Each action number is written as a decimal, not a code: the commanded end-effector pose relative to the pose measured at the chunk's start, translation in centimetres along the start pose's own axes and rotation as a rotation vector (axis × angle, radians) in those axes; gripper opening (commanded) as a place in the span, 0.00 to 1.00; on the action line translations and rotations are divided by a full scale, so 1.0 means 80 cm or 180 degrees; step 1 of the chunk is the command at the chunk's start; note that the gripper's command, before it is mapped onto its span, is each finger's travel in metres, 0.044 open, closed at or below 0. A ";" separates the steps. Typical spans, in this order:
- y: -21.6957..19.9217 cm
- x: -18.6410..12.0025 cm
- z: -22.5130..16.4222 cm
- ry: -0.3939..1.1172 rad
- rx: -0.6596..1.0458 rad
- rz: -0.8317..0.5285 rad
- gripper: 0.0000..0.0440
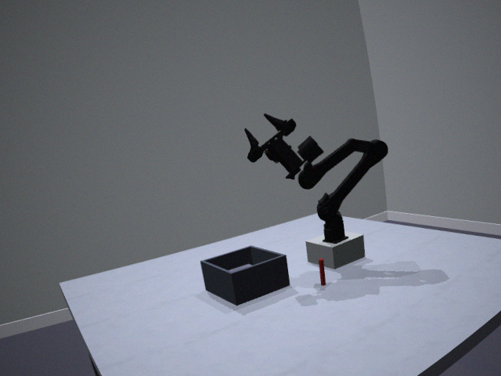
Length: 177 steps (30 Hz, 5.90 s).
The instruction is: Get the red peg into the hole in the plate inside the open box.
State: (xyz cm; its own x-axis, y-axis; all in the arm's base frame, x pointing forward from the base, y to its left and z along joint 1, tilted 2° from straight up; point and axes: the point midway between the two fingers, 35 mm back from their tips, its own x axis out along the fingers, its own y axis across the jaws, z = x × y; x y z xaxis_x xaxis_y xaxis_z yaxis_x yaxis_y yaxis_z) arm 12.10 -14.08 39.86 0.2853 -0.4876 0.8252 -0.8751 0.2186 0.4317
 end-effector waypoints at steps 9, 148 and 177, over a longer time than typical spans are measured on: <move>-0.084 0.020 -0.017 -0.0008 -0.0209 -0.0912 1.00; -0.226 -0.537 -0.100 0.4892 -0.3994 -0.7747 0.00; -0.269 -0.360 -0.117 0.3818 -0.4164 -0.7406 0.00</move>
State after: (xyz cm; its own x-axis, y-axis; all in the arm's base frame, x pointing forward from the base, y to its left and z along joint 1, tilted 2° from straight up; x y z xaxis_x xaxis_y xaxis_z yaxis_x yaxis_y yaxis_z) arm 25.58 4.21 9.79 0.0518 -0.3445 -0.9374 0.7840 0.5954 -0.1755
